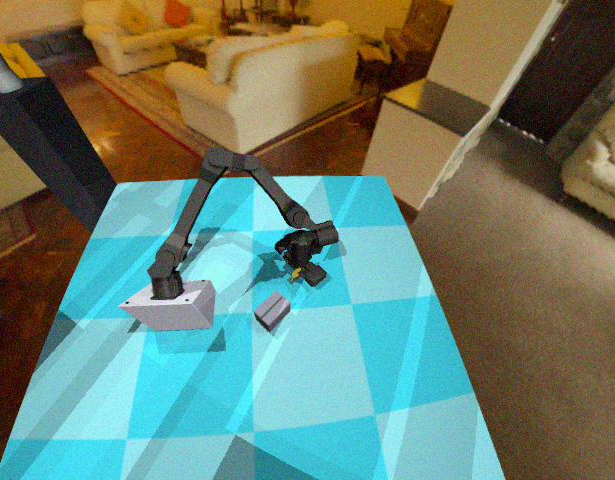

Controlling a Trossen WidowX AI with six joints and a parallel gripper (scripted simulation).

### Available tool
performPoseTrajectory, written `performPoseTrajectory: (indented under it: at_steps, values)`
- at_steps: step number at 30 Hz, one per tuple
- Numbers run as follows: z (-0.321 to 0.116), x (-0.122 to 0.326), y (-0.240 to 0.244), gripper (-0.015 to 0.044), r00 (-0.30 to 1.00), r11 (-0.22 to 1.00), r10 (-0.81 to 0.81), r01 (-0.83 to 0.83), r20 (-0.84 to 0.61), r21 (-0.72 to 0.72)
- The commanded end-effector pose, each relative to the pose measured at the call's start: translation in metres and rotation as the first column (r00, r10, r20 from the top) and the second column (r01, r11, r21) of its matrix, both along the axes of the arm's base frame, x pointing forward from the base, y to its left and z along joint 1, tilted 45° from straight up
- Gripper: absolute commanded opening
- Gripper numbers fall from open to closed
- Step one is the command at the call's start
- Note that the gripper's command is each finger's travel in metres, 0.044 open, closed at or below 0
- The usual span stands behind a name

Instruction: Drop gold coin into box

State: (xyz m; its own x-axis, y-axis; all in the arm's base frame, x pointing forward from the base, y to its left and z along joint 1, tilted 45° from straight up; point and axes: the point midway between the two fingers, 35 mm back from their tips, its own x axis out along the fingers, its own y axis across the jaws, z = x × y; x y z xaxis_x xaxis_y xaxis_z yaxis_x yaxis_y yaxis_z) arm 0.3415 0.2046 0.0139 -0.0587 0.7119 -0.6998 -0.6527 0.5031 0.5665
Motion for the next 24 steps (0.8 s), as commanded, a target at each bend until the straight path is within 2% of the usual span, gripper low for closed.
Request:
performPoseTrajectory:
  at_steps: [1, 2, 8, 24]
  values:
    - [-0.0069, -0.0025, 0.0031, 0.0161, 1.0, 1.0, -0.001, 0.001, -0.013, -0.007]
    - [-0.0069, -0.0025, 0.0031, 0.0161, 1.0, 1.0, -0.001, 0.001, -0.013, -0.007]
    - [-0.0069, -0.0025, 0.0031, 0.0003, 1.0, 1.0, -0.001, 0.001, -0.013, -0.007]
    - [-0.001, -0.0007, -0.0032, 0.0, 1.0, 1.0, -0.001, 0.001, -0.013, -0.009]
